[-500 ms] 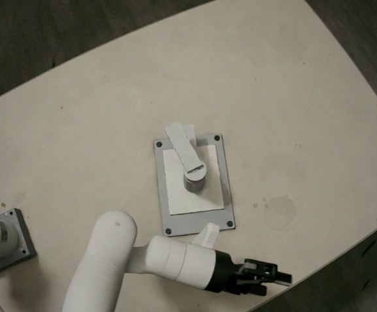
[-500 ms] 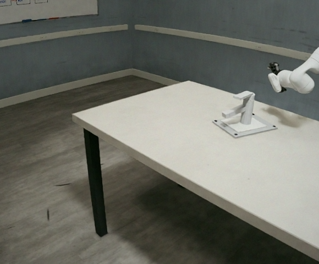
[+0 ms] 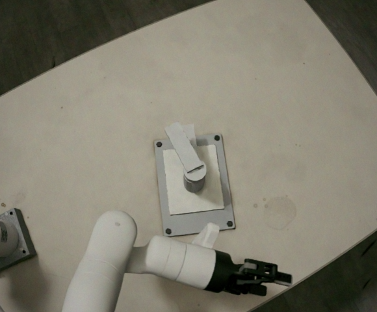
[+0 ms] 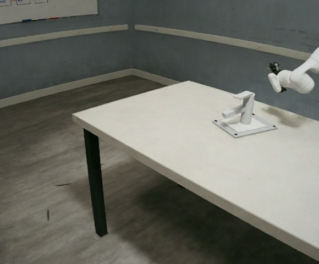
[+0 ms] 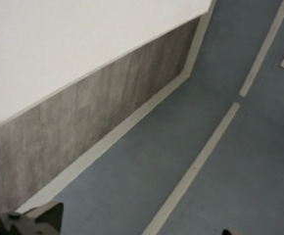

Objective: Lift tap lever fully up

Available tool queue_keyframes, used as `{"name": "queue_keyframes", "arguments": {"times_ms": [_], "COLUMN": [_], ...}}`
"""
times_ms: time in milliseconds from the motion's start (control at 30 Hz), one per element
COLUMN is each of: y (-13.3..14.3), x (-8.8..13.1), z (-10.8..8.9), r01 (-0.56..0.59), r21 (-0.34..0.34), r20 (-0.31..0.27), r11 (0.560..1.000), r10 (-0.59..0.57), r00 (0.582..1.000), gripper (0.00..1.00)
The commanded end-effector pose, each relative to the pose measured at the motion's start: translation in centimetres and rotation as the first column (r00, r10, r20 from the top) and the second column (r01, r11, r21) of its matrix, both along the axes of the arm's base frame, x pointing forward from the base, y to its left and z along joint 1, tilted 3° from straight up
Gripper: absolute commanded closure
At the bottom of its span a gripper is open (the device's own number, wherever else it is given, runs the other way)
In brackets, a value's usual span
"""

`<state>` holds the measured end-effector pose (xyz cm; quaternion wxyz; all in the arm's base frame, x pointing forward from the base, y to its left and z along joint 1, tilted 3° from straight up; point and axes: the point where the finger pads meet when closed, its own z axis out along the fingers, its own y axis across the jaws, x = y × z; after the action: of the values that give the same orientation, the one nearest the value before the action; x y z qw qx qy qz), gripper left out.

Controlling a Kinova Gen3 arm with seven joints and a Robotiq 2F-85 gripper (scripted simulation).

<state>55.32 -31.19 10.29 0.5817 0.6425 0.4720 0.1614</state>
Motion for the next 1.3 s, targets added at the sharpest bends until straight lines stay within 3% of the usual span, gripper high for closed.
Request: {"name": "queue_keyframes", "arguments": {"times_ms": [0,600,933,1100,1167,1267], "y": [0.0,-0.7,-1.5,-1.8,-1.8,-1.8], "x": [0.0,0.2,0.6,0.6,0.6,0.6], "z": [0.1,0.4,0.7,0.9,0.9,1.0], "r01": [0.0,0.059,0.189,0.277,0.277,0.329], "r21": [-0.001,0.051,0.211,0.335,0.335,0.423], "r20": [0.002,0.033,0.098,0.136,0.136,0.152], "r11": [1.0,0.997,0.959,0.9,0.9,0.844], "r10": [0.0,-0.061,-0.213,-0.337,-0.337,-0.424], "r00": [1.0,0.998,0.972,0.932,0.932,0.893], "gripper": [0.0,0.0,0.0,0.0,0.0,0.0]}}
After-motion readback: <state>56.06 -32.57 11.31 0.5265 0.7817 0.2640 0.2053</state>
